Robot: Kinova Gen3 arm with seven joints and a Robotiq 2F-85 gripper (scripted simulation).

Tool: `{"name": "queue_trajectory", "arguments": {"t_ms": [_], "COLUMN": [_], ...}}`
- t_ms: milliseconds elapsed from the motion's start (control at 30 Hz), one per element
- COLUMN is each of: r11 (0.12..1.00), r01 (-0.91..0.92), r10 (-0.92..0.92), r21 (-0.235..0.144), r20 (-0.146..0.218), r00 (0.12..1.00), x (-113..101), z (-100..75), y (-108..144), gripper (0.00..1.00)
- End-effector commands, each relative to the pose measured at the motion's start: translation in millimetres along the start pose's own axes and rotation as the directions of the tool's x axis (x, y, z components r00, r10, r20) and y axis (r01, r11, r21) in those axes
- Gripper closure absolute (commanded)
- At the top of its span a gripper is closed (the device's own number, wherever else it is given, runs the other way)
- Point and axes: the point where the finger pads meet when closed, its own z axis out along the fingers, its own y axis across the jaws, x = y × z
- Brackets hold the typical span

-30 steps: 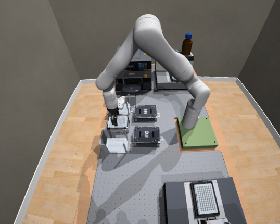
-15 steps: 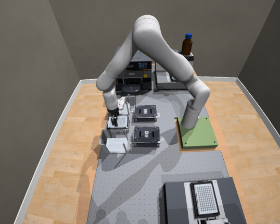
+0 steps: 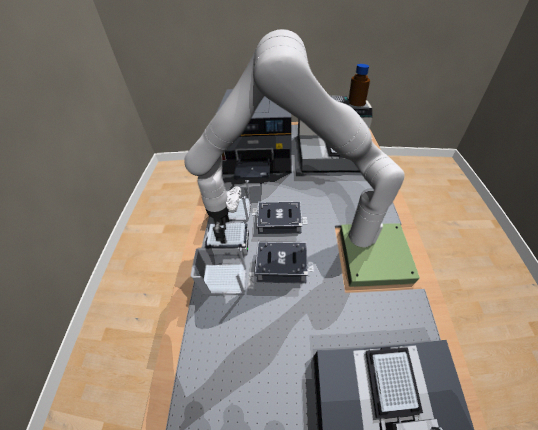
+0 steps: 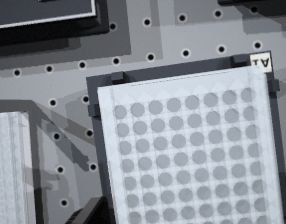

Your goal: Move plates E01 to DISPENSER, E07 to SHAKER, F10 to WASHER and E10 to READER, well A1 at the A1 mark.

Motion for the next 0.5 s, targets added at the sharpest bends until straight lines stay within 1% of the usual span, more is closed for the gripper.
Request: {"name": "queue_trajectory", "arguments": {"t_ms": [0, 467], "r11": [1.0, 1.0], "r01": [0.0, 0.0], "r10": [0.0, 0.0], "r21": [0.0, 0.0], "r20": [0.002, 0.002], "r00": [1.0, 1.0], "x": [-0.5, -0.5], "z": [-0.1, 3.9], "y": [0.0, 0.0], "gripper": [0.0, 0.0]}}
